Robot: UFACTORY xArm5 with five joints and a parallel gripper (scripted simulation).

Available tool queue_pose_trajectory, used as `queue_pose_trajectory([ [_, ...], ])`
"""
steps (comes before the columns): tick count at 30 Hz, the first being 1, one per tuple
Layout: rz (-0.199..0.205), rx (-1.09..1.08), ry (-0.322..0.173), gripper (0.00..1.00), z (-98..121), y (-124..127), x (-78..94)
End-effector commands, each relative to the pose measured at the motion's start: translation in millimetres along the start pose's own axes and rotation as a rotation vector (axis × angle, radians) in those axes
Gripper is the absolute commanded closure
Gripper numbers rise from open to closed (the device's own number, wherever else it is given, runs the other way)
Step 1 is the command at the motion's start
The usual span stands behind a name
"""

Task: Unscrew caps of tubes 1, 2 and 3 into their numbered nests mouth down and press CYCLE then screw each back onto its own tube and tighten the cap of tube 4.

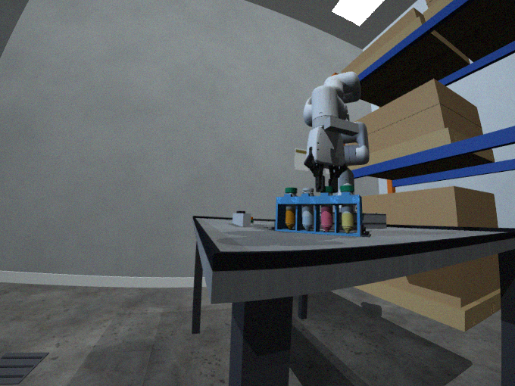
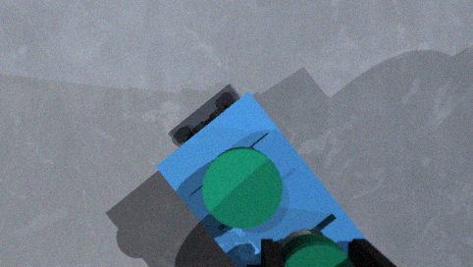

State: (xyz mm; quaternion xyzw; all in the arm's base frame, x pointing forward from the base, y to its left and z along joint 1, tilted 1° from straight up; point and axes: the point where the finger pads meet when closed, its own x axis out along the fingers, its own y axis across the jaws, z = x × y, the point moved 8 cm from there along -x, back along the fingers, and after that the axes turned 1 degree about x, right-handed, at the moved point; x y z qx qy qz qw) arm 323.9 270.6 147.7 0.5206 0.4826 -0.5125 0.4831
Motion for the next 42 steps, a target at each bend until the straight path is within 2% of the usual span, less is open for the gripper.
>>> queue_pose_trajectory([
  [1,-0.005,0.011,0.012,0.54,-0.1,1.4,-1.4],
  [10,-0.005,0.011,0.012,0.54,-0.1,1.4,-1.4],
  [27,-0.005,0.011,0.012,0.54,0.4,1.6,-46.5],
  [32,-0.005,0.011,0.012,0.54,0.4,1.6,-47.5],
  [34,-0.004,-0.156,0.012,0.54,16.1,7.3,-47.3],
  [36,-0.004,-0.156,0.012,0.54,16.1,7.3,-47.3],
  [38,-0.003,-0.322,0.012,0.54,31.8,13.0,-47.1],
  [42,-0.001,-0.45,0.011,0.54,45.7,18.1,-46.9],
])
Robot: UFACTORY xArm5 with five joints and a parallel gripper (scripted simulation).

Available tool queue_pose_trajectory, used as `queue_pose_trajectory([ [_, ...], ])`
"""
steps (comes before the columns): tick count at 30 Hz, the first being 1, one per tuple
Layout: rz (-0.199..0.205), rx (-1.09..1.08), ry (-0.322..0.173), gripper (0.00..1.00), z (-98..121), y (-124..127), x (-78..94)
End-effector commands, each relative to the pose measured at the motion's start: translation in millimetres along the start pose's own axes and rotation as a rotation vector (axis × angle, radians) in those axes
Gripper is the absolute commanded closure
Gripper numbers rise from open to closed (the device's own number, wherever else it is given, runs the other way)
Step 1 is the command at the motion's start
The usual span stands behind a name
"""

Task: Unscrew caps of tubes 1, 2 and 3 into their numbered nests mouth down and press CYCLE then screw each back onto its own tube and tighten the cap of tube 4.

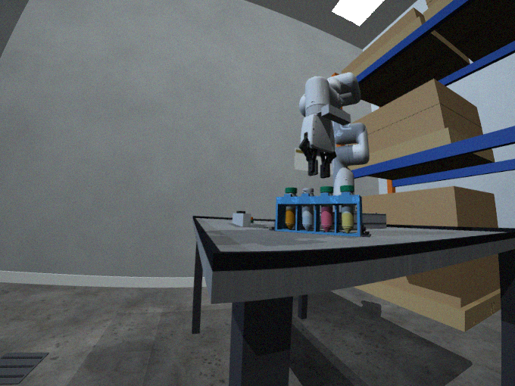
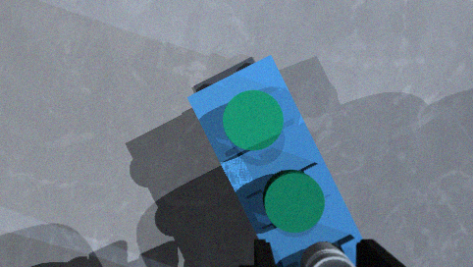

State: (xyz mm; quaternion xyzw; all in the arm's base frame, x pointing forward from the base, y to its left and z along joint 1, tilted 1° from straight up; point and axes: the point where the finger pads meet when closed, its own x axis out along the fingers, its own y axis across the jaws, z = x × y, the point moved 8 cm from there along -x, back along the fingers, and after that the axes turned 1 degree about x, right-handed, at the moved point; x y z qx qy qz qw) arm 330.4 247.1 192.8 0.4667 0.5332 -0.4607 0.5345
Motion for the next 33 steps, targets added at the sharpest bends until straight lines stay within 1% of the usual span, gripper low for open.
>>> queue_pose_trajectory([
  [1,0.002,-0.279,0.013,0.54,28.1,5.2,-1.6],
  [9,0.004,-0.575,0.012,0.54,57.5,9.4,-1.2],
  [11,0.004,-0.575,0.012,0.54,57.5,9.4,-1.2],
  [12,0.005,-0.679,0.013,0.54,65.8,10.6,-1.1],
  [26,0.008,-1.187,0.01,0.54,118.2,18.0,-0.4],
  [28,0.008,-1.187,0.01,0.54,118.2,18.0,-0.4],
  [29,0.009,-1.291,0.011,0.54,126.5,19.2,-0.3],
  [30,0.009,-1.329,0.01,0.54,134.7,20.3,-0.2],
  [31,0.009,-1.345,0.011,0.54,143.1,21.5,-0.1],
  [33,0.009,-1.345,0.011,0.54,151.9,22.7,0.0],
])
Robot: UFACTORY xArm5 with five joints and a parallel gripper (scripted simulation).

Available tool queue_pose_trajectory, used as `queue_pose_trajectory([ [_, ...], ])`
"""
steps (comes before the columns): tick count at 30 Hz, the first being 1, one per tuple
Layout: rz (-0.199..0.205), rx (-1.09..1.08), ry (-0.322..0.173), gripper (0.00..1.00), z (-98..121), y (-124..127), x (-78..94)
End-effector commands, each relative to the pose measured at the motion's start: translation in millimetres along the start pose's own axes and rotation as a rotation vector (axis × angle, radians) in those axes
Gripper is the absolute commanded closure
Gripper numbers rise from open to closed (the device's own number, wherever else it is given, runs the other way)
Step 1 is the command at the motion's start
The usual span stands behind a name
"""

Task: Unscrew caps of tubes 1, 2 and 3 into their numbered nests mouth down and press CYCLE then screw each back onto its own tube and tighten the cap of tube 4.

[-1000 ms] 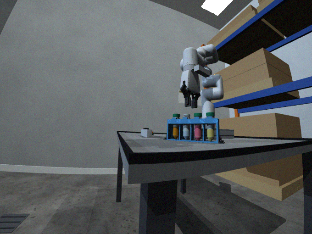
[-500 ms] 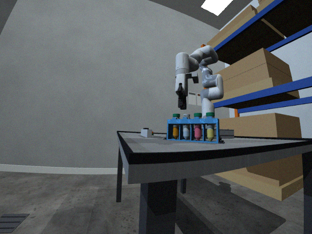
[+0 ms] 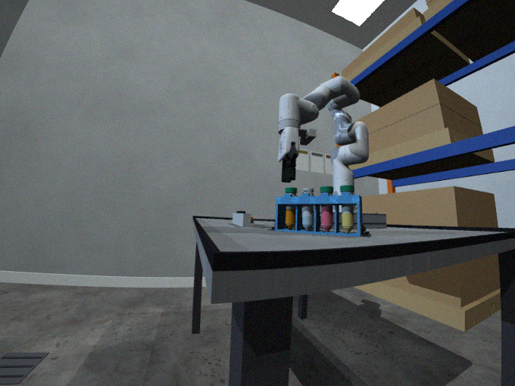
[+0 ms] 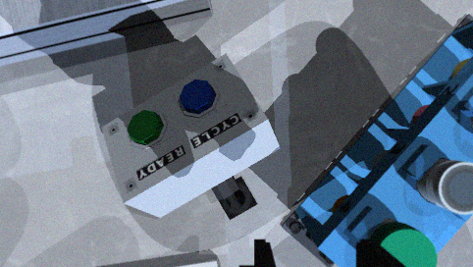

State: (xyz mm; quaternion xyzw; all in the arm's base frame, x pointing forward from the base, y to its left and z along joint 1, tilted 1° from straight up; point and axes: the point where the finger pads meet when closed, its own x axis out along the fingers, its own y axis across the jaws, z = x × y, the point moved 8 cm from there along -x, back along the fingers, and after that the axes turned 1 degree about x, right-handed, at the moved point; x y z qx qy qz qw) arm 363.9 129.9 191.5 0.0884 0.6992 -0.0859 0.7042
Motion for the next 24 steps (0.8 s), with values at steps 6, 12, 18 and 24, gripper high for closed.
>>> queue_pose_trajectory([
  [6,0.014,-0.161,0.004,0.54,33.5,-54.4,-0.4],
  [12,0.014,-0.162,0.004,0.54,44.9,-74.0,0.0],
  [18,0.014,-0.162,0.004,0.54,65.2,-108.8,0.6],
  [24,0.014,-0.162,0.004,0.54,82.6,-138.7,1.1],
])
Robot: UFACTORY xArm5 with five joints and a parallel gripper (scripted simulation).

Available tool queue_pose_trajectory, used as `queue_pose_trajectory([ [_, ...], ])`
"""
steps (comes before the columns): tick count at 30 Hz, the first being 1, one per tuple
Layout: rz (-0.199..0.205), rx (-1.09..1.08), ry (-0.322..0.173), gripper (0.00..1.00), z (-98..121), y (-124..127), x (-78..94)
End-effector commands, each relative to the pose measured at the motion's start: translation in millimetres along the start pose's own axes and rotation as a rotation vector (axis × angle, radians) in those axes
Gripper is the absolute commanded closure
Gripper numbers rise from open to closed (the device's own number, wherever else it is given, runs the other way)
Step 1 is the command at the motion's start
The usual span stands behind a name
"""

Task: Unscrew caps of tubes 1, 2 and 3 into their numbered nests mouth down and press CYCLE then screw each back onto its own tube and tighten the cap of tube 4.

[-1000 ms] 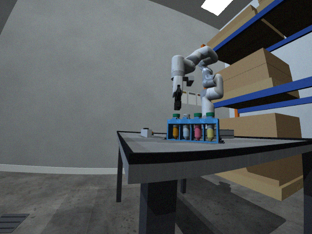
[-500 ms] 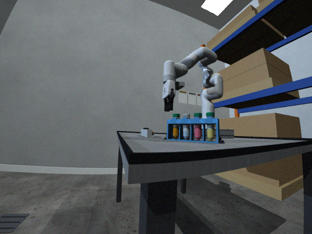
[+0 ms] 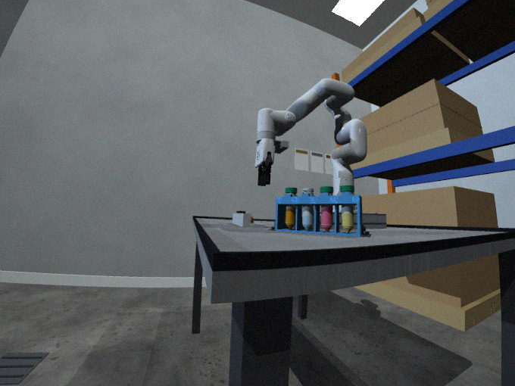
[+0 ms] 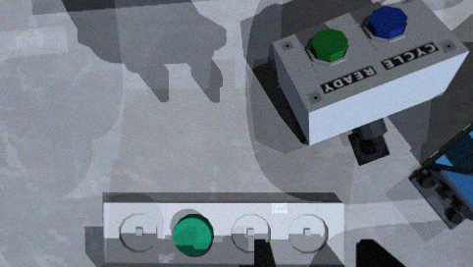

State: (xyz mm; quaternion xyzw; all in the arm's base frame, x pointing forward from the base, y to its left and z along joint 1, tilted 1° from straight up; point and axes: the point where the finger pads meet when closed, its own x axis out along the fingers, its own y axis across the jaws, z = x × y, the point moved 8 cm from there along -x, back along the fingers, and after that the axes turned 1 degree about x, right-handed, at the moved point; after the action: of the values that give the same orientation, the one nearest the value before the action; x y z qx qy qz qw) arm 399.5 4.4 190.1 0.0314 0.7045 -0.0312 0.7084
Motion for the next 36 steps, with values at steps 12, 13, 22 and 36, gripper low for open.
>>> queue_pose_trajectory([
  [12,0.016,-0.003,0.001,0.54,33.1,-79.6,0.6],
  [13,0.016,-0.003,0.001,0.54,33.1,-79.6,0.6],
  [22,0.016,-0.003,0.001,0.54,33.1,-79.6,0.6],
  [36,0.016,-0.003,0.001,0.54,32.9,-78.6,60.8],
])
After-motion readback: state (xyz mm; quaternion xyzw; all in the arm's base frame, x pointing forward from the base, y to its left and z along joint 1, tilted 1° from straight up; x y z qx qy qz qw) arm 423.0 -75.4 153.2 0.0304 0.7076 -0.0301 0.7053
